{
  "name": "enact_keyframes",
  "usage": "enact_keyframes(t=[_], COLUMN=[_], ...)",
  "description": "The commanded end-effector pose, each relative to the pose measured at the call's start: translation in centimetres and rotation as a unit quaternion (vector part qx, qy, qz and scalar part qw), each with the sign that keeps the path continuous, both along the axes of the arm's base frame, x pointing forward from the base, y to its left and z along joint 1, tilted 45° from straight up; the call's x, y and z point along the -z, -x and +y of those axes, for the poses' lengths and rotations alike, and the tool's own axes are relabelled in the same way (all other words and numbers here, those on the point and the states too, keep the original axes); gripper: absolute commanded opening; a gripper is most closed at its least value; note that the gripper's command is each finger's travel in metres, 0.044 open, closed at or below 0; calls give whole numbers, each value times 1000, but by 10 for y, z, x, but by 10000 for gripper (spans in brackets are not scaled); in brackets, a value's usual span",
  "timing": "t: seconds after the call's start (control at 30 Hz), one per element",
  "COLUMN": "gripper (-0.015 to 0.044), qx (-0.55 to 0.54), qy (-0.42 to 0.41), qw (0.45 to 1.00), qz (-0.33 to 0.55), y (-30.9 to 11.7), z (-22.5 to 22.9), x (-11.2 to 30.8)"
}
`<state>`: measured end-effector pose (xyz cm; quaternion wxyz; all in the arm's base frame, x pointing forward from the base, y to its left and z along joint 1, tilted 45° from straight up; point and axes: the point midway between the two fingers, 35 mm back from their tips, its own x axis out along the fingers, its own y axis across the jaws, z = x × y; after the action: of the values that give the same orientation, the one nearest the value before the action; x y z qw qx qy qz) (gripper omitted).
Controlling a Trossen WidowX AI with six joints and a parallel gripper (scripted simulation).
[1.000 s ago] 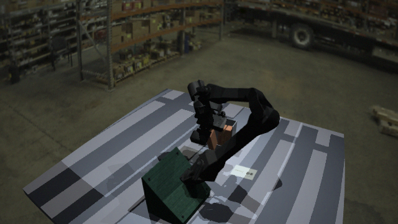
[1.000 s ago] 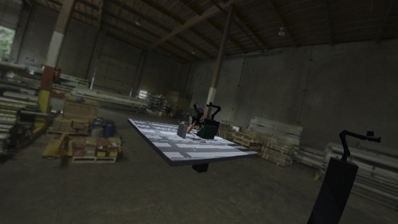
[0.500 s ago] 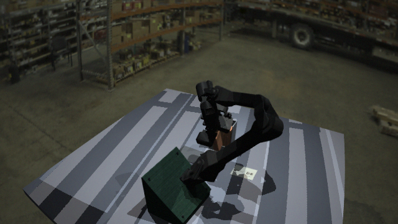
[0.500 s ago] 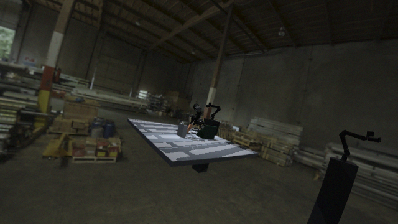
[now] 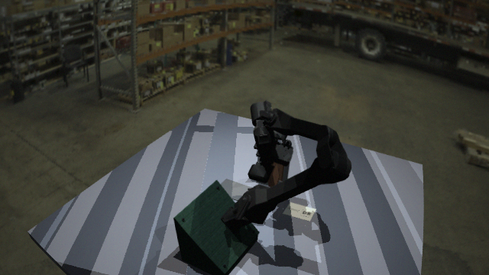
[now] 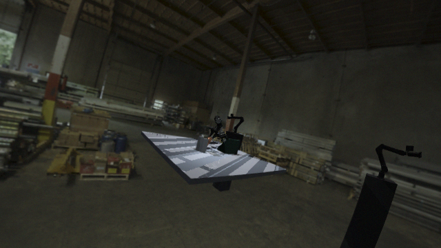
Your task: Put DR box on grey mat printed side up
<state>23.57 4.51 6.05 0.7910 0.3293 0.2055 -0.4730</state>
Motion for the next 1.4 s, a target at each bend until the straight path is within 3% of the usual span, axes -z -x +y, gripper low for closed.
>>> enact_keyframes(t=[0.0, 1.2, 1.3, 1.37], gripper=[158, 158, 237, 242], qx=[-1, -1, 0, 0], qy=[3, 5, 5, 5], qw=[1000, 1000, 1000, 1000], qz=[-2, -3, -2, -2], y=[0, 2, 2, 2], z=[-5, -41, -40, -40], x=[-5, 21, 20, 20])
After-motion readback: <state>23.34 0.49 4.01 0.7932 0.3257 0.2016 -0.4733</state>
